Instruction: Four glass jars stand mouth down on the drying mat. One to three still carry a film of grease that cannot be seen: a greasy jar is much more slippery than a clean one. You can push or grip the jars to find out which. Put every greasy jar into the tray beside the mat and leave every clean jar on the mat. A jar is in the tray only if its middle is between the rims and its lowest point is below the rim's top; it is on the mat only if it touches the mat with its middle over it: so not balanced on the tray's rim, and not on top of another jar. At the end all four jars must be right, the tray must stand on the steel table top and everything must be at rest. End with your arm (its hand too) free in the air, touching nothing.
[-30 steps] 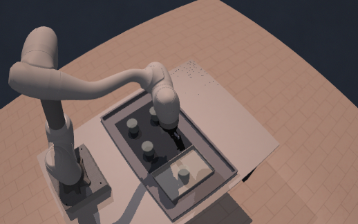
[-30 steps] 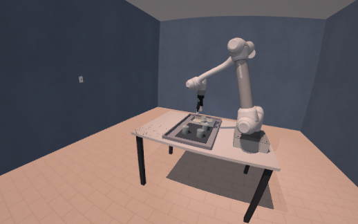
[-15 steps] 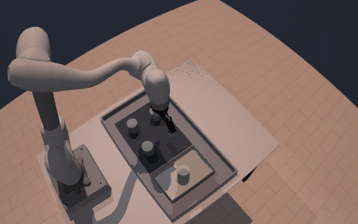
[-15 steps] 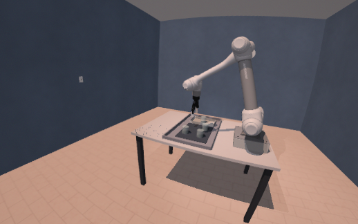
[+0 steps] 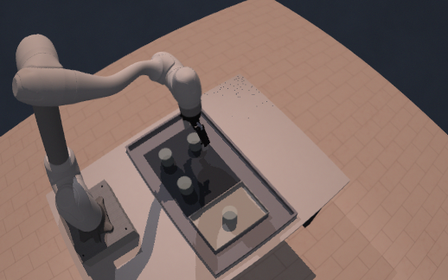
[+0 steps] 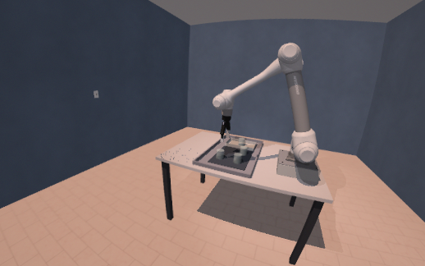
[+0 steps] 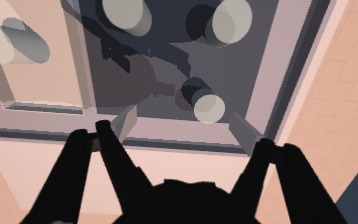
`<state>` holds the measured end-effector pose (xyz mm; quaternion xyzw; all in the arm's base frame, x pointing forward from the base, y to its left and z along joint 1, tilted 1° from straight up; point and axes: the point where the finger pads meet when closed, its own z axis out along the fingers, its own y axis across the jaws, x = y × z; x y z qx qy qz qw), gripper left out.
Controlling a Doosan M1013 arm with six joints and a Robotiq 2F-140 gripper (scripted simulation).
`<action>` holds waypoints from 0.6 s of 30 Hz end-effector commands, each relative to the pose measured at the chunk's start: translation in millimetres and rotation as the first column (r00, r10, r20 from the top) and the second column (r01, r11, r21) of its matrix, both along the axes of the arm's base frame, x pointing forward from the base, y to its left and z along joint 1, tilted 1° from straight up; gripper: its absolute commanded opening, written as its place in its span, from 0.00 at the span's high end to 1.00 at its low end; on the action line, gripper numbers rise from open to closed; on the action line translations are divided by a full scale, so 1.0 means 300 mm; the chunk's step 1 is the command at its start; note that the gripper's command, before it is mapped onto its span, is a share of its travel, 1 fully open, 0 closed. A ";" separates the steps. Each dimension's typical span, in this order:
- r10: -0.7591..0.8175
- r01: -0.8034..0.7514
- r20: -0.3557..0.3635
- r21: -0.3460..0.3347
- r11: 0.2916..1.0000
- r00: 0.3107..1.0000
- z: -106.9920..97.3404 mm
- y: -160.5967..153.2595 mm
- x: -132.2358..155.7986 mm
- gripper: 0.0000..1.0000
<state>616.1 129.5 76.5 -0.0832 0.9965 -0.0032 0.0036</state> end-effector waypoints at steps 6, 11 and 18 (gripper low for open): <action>-0.001 0.001 0.000 -0.001 1.000 1.000 -0.001 0.199 0.014 0.00; -0.001 0.001 0.000 -0.001 1.000 1.000 -0.063 0.199 0.014 0.00; -0.001 0.001 0.000 -0.001 1.000 1.000 -0.206 0.198 0.015 0.00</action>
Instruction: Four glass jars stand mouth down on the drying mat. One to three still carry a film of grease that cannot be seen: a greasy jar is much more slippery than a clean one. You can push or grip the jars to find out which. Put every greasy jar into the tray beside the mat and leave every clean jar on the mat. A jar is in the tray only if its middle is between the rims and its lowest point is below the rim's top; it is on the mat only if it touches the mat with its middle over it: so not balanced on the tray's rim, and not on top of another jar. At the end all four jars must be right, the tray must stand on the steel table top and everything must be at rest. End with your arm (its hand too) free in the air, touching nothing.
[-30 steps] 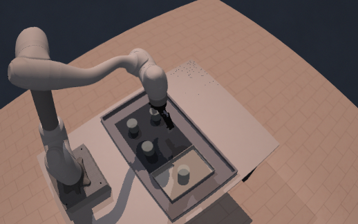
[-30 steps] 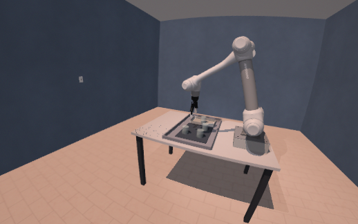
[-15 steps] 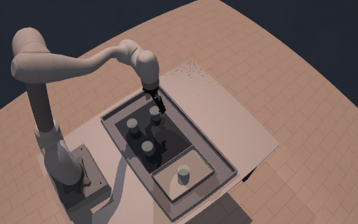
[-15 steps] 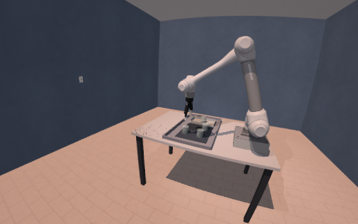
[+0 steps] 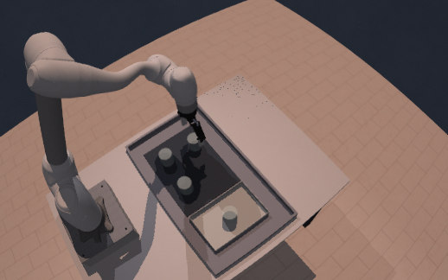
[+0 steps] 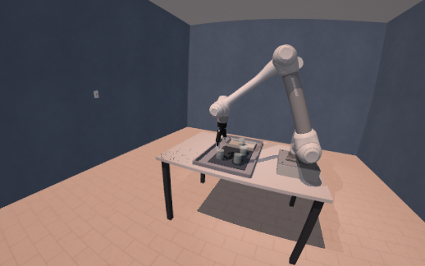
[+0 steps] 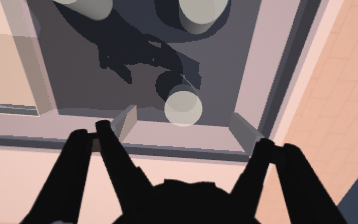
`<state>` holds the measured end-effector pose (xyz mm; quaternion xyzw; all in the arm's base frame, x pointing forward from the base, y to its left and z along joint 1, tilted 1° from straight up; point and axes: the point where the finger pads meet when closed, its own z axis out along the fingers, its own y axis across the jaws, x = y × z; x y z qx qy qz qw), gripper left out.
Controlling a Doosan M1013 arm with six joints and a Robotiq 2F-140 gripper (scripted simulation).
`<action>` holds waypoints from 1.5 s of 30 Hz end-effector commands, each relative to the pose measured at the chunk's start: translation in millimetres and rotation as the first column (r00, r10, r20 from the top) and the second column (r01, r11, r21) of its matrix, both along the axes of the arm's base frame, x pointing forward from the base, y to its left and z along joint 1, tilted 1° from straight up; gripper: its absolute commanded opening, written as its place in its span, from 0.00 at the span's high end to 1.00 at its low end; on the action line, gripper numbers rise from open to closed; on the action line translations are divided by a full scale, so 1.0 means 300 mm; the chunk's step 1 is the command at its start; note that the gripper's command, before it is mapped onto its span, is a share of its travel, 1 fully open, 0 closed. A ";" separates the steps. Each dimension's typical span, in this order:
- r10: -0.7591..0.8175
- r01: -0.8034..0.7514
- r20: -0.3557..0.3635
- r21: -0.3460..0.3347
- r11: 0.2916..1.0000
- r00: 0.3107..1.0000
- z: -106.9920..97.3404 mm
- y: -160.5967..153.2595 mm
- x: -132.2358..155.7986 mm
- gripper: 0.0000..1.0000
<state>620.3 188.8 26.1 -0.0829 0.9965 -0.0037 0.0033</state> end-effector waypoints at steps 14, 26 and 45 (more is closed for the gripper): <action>0.000 0.000 0.000 0.000 1.000 1.000 -0.099 0.000 0.002 0.00; 0.000 0.000 0.000 0.000 1.000 1.000 -0.172 -0.001 0.003 0.00; 0.000 0.000 0.000 0.000 1.000 1.000 -0.225 -0.001 0.003 0.38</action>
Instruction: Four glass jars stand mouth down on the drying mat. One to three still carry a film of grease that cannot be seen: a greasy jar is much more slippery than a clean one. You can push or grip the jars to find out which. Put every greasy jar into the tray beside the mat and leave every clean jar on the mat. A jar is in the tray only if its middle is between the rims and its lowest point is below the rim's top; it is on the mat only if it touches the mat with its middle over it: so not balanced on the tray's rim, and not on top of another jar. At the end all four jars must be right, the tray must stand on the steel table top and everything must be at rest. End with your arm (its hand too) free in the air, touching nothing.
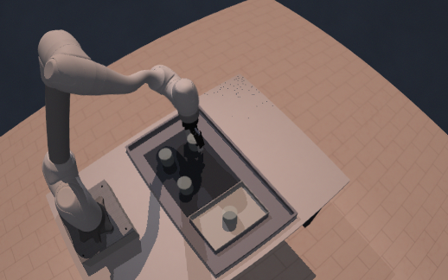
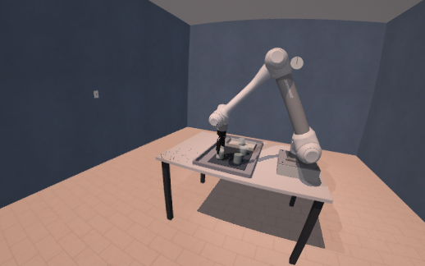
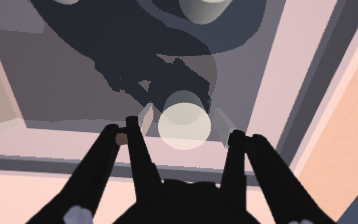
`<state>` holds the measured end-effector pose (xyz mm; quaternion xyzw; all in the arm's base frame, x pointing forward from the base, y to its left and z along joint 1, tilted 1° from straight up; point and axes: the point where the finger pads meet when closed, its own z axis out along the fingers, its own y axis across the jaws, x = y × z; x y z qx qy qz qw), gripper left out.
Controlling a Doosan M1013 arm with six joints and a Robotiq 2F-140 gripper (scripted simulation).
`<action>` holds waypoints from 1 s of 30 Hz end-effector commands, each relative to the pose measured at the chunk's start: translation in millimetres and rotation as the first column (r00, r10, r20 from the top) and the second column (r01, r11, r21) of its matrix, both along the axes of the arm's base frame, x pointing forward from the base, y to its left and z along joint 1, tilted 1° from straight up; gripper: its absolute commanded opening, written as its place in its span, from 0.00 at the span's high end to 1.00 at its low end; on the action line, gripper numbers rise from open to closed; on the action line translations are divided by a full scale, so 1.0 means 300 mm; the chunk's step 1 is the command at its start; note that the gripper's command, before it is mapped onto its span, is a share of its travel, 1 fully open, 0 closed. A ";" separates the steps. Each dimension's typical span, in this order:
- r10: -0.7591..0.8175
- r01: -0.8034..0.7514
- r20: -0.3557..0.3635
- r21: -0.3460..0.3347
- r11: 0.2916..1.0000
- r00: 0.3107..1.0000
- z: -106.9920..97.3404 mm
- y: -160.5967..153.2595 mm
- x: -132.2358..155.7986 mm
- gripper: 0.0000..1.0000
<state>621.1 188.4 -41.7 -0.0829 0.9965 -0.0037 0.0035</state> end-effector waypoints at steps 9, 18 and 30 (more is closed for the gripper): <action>0.000 0.000 0.000 0.000 1.000 1.000 0.000 0.000 0.000 0.38; 0.000 0.000 0.000 0.000 1.000 1.000 0.000 0.000 0.000 0.41; 0.000 0.000 0.000 0.000 1.000 1.000 0.000 0.000 0.000 0.41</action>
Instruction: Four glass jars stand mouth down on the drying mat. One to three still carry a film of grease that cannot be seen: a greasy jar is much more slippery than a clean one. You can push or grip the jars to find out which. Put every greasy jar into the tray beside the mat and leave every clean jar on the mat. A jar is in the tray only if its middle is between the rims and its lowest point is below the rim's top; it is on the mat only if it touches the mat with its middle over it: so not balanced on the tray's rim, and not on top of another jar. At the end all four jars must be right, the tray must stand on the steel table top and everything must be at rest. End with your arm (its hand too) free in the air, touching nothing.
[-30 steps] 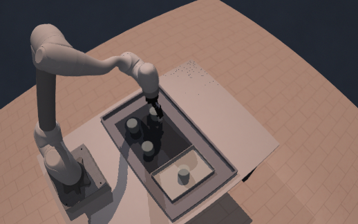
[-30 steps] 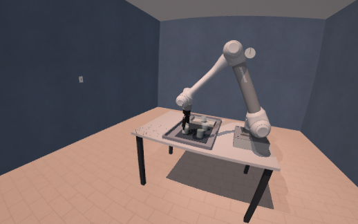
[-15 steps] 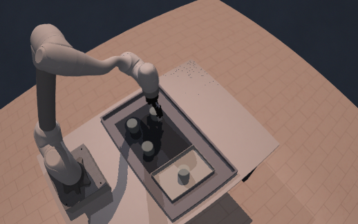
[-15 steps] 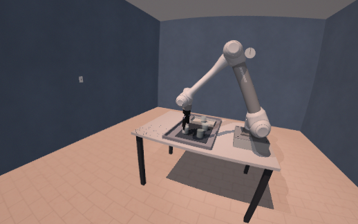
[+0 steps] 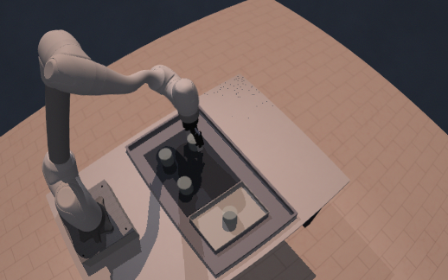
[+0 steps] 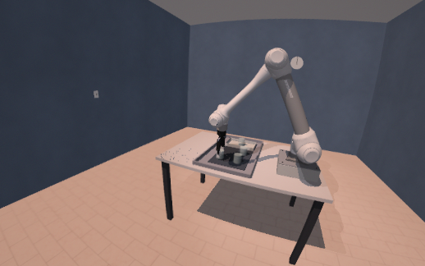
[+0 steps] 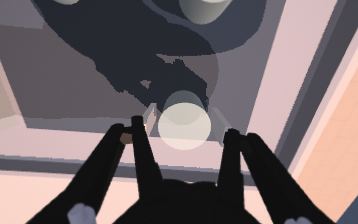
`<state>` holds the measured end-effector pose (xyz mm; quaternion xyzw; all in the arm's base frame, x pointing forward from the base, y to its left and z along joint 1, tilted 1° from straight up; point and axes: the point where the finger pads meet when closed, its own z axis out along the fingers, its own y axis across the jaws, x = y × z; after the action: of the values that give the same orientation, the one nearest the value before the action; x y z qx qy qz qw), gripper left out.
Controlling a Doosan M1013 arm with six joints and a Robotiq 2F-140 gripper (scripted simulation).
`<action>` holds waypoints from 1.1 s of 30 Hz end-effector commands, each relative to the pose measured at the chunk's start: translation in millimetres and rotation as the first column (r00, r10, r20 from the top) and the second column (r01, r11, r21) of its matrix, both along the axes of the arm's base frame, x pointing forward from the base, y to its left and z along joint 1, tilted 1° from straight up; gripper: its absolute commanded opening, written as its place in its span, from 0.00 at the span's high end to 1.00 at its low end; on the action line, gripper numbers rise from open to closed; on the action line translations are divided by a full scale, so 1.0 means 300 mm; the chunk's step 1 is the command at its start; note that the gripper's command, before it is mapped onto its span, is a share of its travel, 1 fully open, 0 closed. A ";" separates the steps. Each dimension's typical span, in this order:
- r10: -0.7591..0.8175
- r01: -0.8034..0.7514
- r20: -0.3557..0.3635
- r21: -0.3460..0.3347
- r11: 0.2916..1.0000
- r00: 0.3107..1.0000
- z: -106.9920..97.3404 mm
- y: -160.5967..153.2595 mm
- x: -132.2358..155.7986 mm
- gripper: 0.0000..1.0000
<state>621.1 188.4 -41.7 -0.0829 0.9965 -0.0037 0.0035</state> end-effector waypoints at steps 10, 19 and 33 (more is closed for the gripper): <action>0.000 0.000 0.000 0.000 1.000 1.000 0.000 0.000 0.000 0.44; 0.000 0.000 0.000 0.000 1.000 1.000 0.000 0.000 0.000 0.47; 0.000 0.000 0.000 0.000 1.000 1.000 0.000 0.000 0.000 0.47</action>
<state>621.1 188.4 -41.7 -0.0829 0.9965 -0.0037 0.0035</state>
